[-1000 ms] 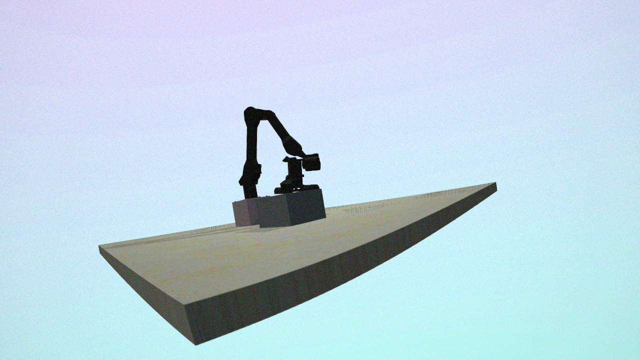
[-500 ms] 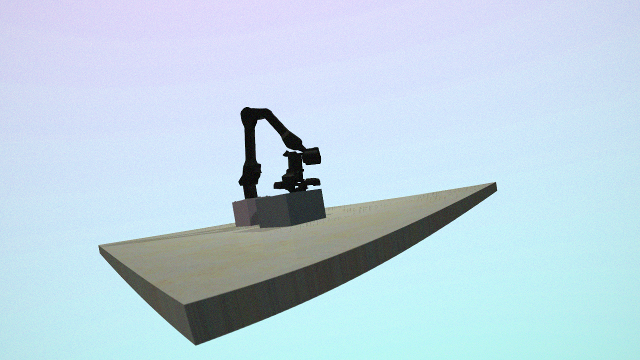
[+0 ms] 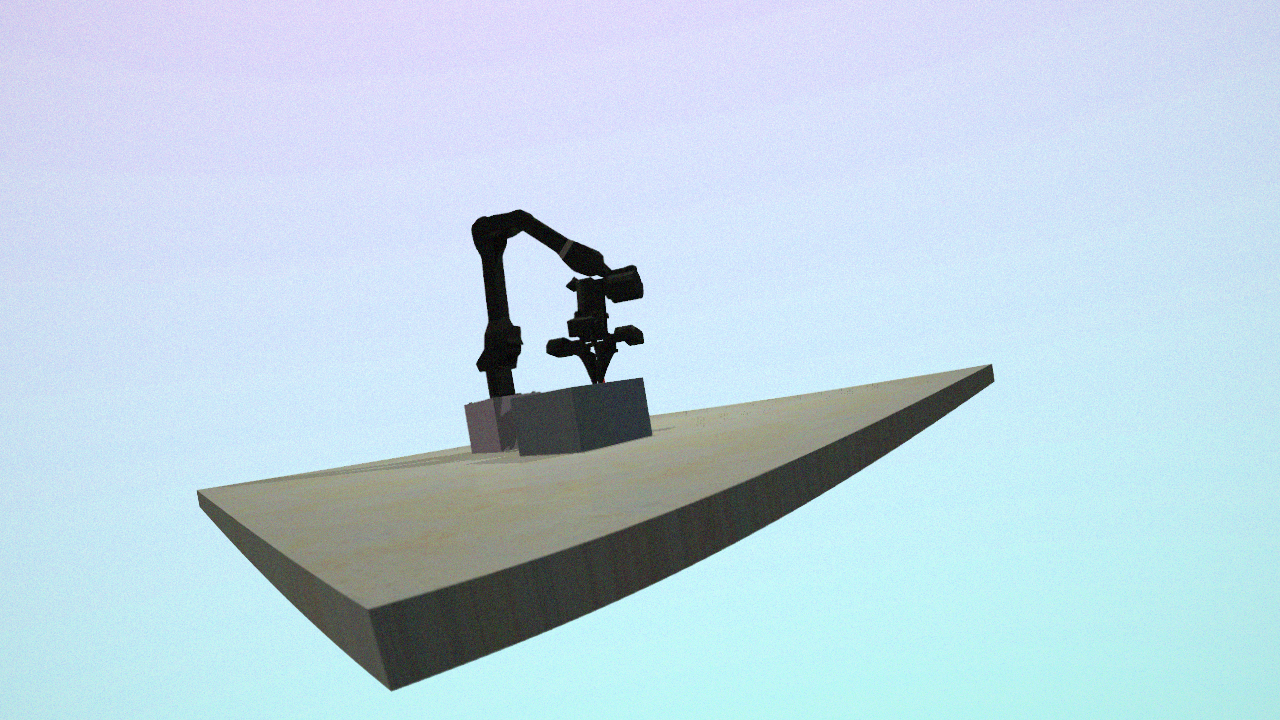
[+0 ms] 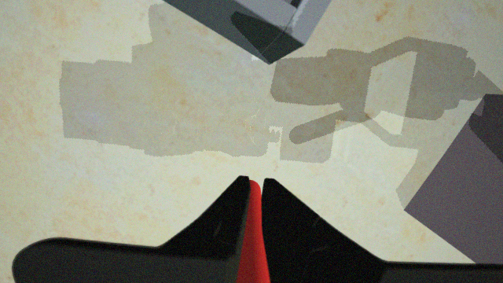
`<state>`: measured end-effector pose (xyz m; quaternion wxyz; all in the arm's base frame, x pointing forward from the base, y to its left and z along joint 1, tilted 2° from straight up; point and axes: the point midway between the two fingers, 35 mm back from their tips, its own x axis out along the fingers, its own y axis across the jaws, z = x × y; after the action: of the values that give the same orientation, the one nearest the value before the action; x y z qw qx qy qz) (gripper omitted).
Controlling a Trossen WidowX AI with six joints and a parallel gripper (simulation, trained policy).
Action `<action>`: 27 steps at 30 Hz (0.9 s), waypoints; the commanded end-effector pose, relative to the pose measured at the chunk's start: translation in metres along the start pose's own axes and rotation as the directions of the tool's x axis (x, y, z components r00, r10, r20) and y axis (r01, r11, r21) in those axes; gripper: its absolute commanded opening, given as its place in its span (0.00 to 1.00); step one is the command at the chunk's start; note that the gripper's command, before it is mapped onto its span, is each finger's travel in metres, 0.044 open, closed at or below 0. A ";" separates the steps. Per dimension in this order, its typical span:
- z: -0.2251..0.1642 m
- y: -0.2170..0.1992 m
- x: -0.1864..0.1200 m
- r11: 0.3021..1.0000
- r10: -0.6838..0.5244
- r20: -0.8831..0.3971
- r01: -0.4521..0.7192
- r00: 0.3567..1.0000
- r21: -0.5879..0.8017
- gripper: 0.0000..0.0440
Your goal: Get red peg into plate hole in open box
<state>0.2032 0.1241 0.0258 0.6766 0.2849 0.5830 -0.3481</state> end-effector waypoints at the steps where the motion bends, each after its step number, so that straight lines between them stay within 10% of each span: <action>1: 0.010 0.008 -0.011 1.000 0.026 0.018 -0.026 0.999 -0.007 0.00; 27: 0.127 0.033 -0.038 0.993 0.040 0.078 -0.048 0.996 0.106 0.00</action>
<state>0.2953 0.0533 0.0812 0.6905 0.3174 0.5311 -0.3748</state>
